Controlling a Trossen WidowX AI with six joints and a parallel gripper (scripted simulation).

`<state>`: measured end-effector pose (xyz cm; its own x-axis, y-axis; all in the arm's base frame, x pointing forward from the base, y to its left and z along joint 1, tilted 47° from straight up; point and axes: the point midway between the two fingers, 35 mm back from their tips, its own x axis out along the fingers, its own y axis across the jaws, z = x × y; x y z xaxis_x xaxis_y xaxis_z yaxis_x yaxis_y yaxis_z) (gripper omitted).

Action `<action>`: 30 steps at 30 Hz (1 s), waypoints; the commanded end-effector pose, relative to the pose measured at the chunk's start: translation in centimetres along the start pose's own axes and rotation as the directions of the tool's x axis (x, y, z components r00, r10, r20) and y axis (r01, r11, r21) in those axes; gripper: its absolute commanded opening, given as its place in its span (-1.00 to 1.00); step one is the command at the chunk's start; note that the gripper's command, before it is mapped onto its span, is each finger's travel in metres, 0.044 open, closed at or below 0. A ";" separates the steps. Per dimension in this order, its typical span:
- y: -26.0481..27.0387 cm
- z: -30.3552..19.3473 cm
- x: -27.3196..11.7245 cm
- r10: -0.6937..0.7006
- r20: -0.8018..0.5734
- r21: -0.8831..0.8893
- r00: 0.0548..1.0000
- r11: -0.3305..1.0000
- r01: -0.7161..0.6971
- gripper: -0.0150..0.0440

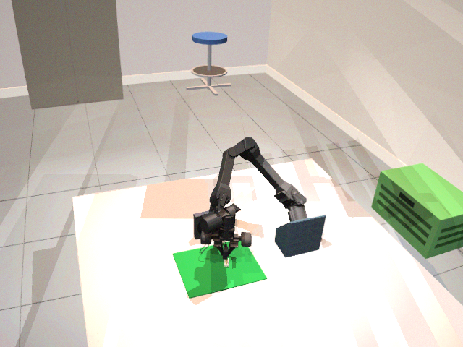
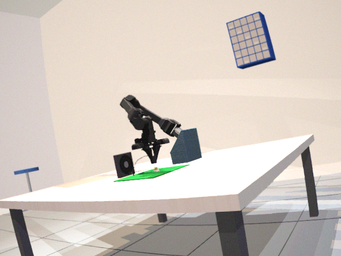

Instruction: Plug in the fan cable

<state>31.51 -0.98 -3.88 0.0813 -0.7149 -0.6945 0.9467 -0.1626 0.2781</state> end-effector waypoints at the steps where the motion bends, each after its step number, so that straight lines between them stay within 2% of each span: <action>1: -0.5 0.3 1.2 -0.011 0.013 -0.012 1.000 1.000 0.011 -0.49; 30: -0.8 0.6 1.2 -0.011 0.013 -0.031 1.000 0.999 0.012 -0.49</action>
<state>30.82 -1.95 -4.54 0.0682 -0.7182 -0.6924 0.9546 -0.1547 0.2545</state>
